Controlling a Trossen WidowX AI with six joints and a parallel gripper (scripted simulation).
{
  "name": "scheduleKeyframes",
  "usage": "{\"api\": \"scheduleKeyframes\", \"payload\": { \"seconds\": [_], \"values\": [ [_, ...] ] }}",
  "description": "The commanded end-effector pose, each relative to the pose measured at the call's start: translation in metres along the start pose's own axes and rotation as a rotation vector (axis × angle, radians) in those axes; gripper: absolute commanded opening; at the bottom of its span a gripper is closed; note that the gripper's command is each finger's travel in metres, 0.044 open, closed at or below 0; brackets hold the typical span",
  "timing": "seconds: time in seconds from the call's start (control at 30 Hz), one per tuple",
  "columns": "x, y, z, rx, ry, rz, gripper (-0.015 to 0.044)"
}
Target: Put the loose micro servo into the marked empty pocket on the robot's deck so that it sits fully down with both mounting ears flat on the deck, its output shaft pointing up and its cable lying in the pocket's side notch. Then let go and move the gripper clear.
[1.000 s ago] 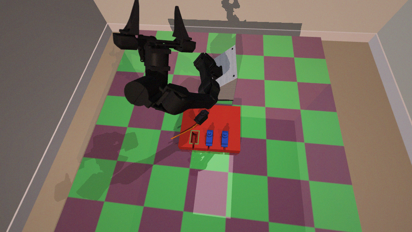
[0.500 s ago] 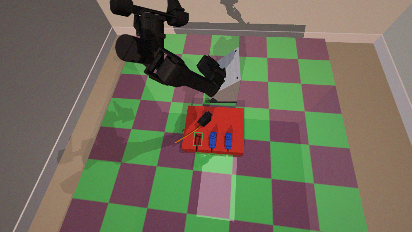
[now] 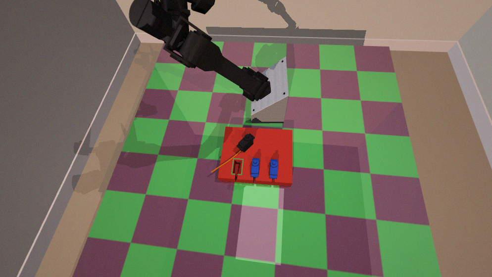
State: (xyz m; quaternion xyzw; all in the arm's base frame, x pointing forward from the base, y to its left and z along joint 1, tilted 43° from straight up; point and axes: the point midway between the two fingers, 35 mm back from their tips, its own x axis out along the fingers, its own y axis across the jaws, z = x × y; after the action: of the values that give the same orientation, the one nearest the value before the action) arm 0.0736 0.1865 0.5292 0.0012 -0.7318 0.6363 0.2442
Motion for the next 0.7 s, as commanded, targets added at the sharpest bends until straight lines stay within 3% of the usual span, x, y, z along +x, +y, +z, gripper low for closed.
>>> {"api": "scheduleKeyframes", "payload": {
  "seconds": [0.0, 0.4, 0.67],
  "values": [
    [0.019, 0.0, 0.019, 0.007, -0.07, 0.014, 0.044],
    [0.074, 0.009, 0.092, 0.101, -0.34, 0.087, 0.044],
    [0.087, 0.009, 0.125, 0.164, -0.463, 0.1, 0.044]
  ]
}}
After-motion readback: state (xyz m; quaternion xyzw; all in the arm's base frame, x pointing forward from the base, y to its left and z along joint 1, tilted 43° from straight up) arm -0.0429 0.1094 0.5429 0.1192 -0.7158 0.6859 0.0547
